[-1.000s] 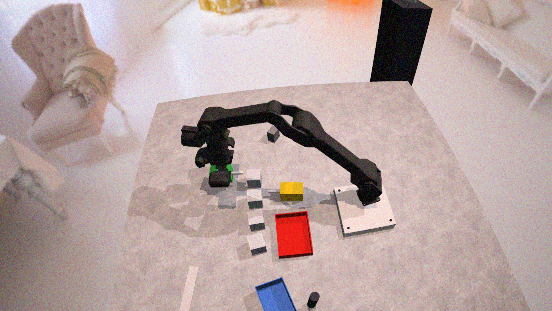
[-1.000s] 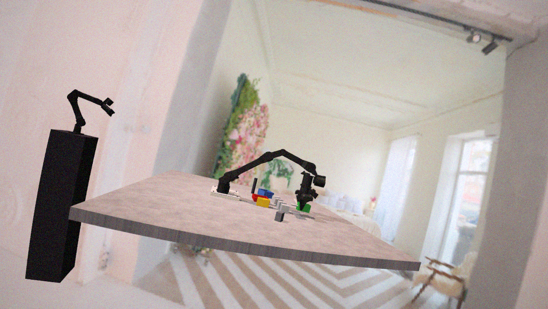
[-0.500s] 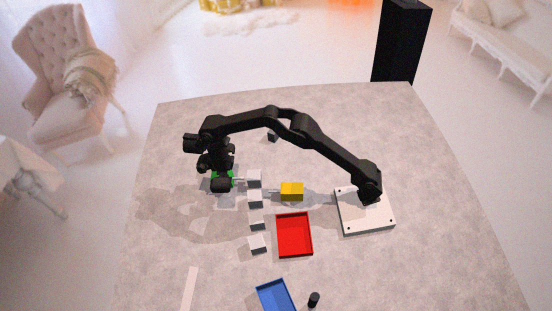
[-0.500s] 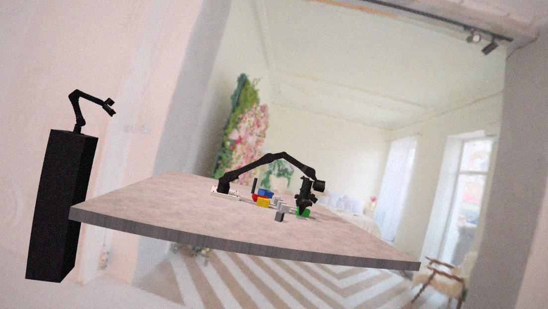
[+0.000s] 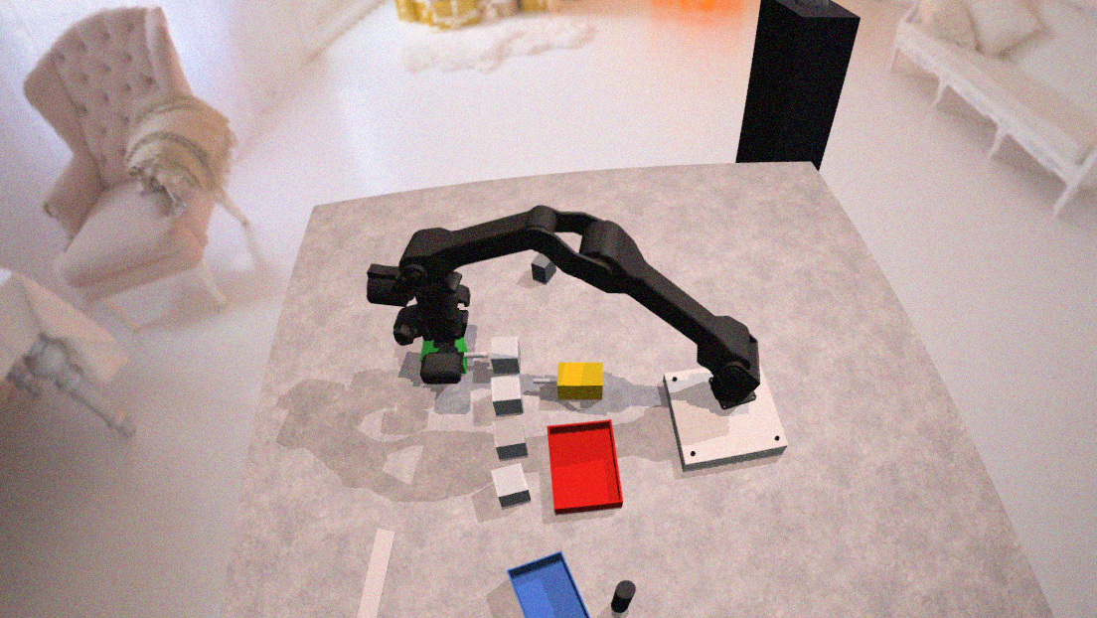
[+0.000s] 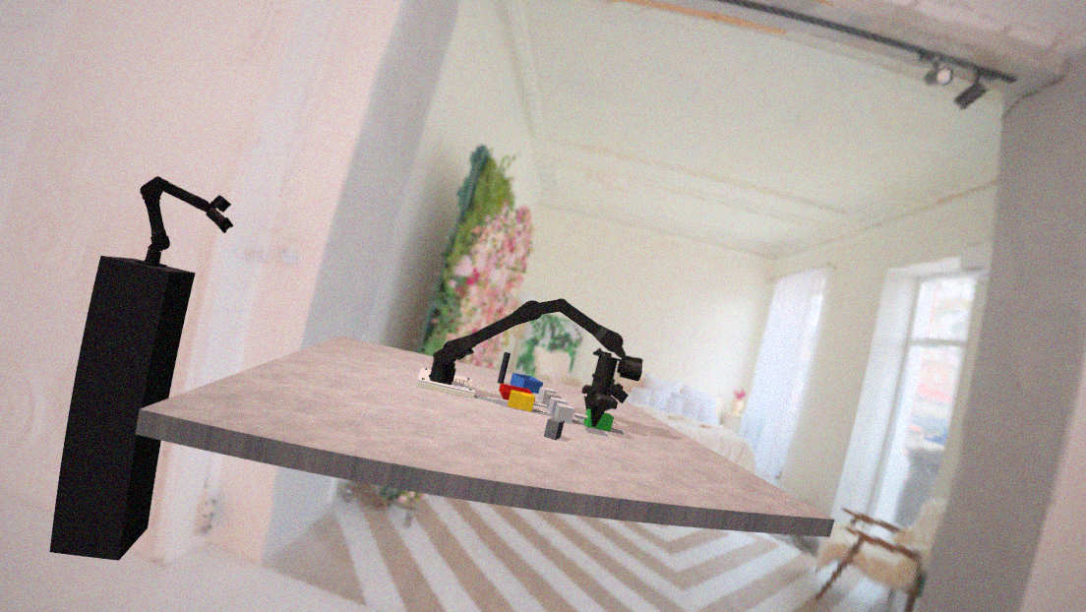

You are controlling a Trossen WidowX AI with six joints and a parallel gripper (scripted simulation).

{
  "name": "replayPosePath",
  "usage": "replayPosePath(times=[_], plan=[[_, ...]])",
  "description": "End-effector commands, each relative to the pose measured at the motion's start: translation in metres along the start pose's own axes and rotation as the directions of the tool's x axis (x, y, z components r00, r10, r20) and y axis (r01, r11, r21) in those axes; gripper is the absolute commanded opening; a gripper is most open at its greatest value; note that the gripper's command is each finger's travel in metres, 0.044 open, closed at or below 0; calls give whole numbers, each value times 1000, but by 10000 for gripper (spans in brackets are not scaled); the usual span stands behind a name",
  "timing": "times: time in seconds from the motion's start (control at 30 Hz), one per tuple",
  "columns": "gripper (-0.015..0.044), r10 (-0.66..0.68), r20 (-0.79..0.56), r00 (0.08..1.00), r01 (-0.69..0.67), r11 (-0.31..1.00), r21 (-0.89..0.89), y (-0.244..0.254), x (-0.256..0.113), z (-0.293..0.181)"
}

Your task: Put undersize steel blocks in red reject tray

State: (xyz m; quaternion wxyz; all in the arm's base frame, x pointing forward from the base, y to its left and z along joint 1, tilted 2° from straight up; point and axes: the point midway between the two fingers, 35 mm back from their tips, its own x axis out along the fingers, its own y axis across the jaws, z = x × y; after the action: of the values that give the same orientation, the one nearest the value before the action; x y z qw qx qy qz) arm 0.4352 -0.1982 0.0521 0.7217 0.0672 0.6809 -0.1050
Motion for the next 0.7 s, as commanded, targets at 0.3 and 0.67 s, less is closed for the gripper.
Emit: replayPosePath(times=[0.3, 0.67], plan=[[0, 2, 22, 1000, -2, 1000, -5, 0, -5, -5], [0, 2, 27, 1000, -2, 1000, -5, 0, -5, -9]])
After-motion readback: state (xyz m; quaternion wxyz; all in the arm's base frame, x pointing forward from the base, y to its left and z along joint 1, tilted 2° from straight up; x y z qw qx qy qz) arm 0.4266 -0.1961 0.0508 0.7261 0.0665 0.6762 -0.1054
